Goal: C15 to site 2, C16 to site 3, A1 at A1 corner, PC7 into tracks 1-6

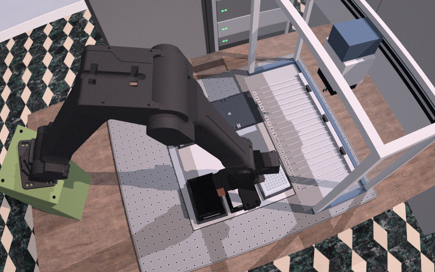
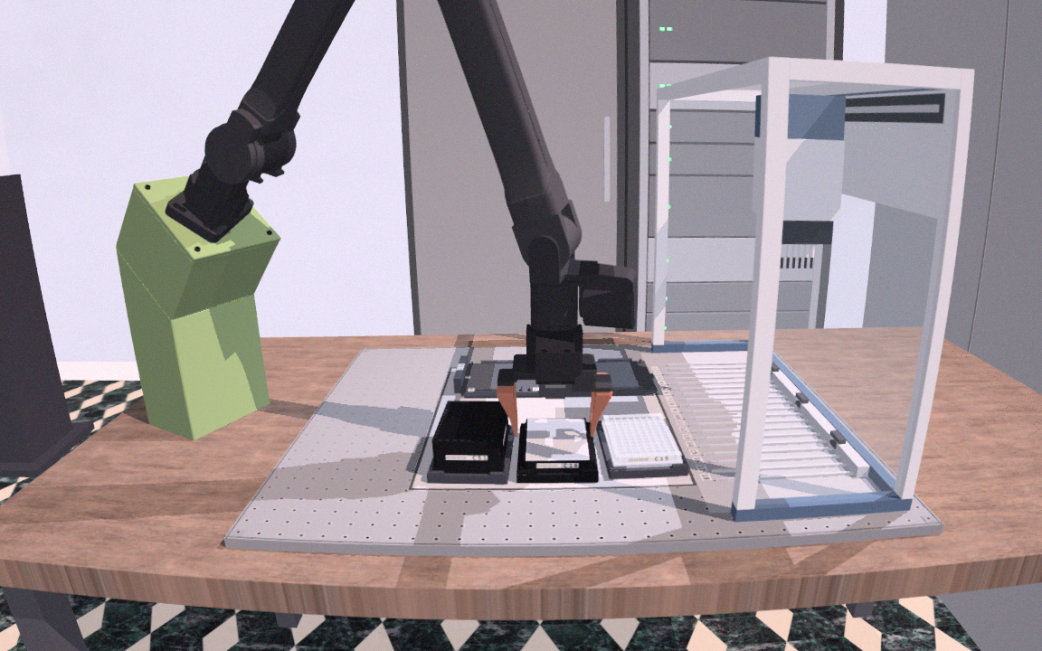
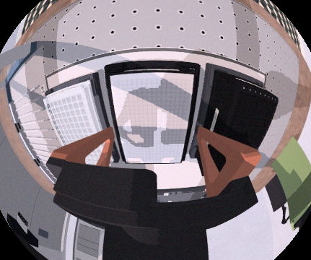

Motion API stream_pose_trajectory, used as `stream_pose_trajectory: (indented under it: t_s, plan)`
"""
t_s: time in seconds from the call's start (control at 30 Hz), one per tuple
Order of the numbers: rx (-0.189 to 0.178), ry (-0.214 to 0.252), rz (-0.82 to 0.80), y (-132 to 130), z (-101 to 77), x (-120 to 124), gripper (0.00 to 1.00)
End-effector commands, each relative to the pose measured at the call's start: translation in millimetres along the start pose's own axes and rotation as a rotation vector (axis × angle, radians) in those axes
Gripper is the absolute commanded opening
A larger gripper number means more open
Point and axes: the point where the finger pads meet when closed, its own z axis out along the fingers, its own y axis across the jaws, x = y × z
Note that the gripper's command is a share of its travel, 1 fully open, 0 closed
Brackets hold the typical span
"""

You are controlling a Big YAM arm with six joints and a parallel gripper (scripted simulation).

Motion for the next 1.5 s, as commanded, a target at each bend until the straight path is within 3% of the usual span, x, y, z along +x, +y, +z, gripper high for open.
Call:
stream_pose_trajectory:
  t_s: [0.0,0.03,0.17,0.4,0.67,0.7,0.83,0.87,1.47]
  plan:
    - [-0.054,-0.014,0.001,24.2,-9.2,-8.8,1.0]
    - [-0.038,-0.01,-0.001,18.5,-0.6,-6.8,1.0]
    - [-0.024,-0.009,0.001,12.2,5.7,-7.3,1.0]
    - [-0.044,-0.014,0.002,20.2,7.4,-9.5,1.0]
    - [-0.029,-0.01,0.001,15.0,18.3,-7.9,1.0]
    - [-0.031,-0.008,0.002,14.2,10.7,-4.4,1.0]
    - [-0.031,-0.008,0.002,14.2,10.7,-4.4,1.0]
    - [-0.025,-0.004,0.0,15.4,9.1,-2.3,0.0]
    - [-0.031,-0.008,0.002,14.9,9.4,-3.7,0.0]
